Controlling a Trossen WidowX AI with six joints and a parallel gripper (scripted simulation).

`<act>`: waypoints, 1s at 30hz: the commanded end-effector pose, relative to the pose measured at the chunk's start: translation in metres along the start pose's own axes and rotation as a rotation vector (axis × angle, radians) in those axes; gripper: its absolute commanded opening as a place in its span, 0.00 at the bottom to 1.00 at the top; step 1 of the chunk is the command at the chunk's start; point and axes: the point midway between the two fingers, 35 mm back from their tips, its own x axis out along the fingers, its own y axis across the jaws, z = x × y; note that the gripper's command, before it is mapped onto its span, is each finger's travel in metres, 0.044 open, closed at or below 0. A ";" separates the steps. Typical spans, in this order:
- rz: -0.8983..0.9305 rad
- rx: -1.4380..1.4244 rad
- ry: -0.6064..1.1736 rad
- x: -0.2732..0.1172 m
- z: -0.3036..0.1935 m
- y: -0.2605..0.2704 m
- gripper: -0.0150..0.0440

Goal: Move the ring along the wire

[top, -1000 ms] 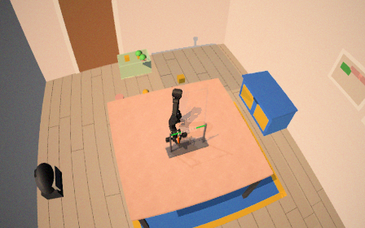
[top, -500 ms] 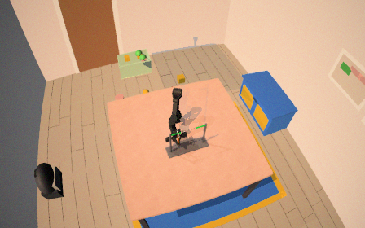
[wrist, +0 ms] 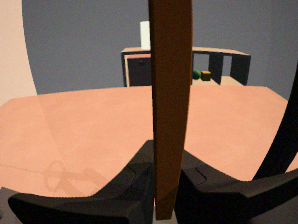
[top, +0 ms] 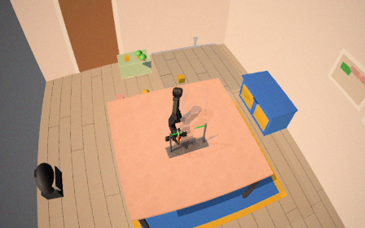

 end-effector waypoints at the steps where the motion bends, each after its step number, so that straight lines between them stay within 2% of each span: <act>1: 0.004 -0.004 -0.002 0.000 0.001 0.001 0.00; 30: 0.007 0.001 0.003 0.000 0.001 0.020 0.00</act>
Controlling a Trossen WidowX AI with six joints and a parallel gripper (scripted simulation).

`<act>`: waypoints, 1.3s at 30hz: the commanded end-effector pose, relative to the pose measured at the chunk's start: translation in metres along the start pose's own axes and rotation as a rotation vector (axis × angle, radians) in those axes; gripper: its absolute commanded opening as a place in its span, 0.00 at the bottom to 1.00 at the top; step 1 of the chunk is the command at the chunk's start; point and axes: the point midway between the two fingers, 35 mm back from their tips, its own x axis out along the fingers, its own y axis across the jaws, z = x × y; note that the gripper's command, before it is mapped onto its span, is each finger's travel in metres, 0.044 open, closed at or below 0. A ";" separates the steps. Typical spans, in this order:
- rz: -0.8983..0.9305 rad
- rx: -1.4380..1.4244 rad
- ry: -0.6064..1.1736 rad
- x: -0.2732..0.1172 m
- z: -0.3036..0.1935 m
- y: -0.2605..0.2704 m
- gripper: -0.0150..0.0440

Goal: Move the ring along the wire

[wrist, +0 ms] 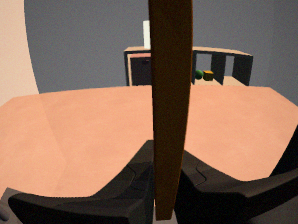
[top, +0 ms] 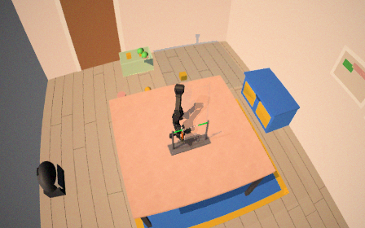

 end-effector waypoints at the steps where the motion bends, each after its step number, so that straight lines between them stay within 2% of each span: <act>1: -0.001 0.005 -0.001 -0.001 0.001 0.005 0.00; 39: 0.015 0.044 0.003 0.000 0.002 0.048 0.00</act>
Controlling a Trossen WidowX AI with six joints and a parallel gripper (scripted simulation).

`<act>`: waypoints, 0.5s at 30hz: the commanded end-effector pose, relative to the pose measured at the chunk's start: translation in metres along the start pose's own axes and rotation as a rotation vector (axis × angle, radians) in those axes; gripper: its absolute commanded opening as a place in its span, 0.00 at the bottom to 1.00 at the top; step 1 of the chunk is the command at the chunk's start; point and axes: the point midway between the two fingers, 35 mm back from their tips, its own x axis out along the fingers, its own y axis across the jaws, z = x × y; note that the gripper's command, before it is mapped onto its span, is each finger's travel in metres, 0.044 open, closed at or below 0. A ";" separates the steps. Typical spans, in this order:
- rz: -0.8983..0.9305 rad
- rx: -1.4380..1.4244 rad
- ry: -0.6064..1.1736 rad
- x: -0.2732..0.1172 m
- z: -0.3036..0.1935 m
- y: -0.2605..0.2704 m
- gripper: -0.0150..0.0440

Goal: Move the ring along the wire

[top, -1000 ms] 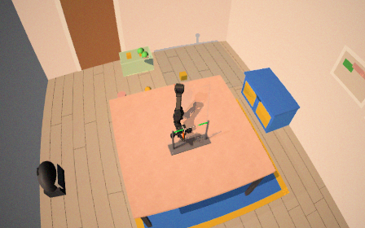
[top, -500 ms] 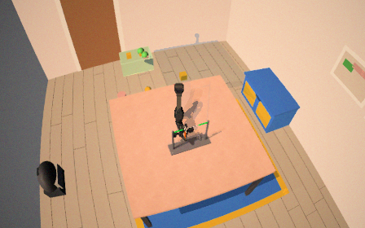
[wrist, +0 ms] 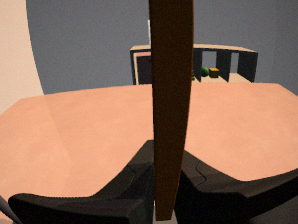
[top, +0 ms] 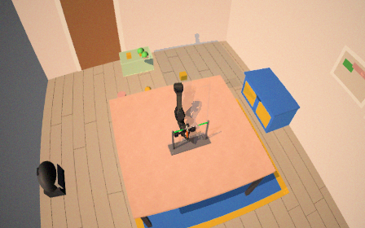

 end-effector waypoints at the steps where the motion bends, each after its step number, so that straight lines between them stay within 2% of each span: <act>1: 0.000 0.013 -0.003 -0.001 0.001 0.006 0.00; 15: -0.012 0.015 -0.002 -0.001 0.002 0.020 0.00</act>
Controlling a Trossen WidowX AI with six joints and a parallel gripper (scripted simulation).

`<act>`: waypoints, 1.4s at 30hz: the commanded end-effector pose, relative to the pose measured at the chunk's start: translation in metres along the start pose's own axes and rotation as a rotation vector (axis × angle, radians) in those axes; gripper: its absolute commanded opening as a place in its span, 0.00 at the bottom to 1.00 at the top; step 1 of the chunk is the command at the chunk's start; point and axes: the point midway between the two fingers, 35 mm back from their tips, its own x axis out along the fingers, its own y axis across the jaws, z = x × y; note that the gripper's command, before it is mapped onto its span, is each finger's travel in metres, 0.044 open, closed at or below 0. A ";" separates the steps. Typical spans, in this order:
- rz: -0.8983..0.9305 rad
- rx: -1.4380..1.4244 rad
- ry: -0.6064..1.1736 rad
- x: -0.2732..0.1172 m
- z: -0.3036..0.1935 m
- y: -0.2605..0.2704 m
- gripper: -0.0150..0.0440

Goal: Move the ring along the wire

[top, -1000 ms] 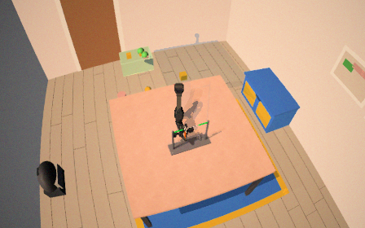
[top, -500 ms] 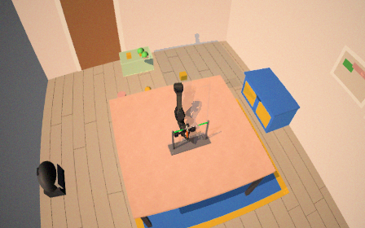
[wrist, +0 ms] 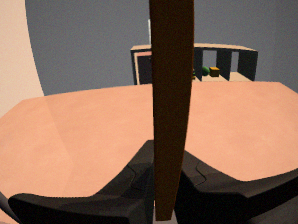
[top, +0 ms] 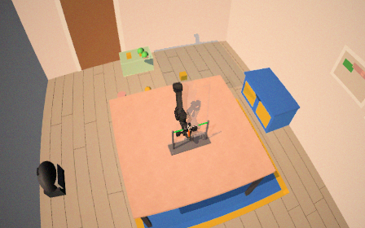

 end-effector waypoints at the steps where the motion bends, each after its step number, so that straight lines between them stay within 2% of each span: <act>1: -0.008 0.000 -0.003 -0.001 0.001 0.004 0.00; 42: 0.014 -0.070 0.008 0.000 -0.001 0.036 0.00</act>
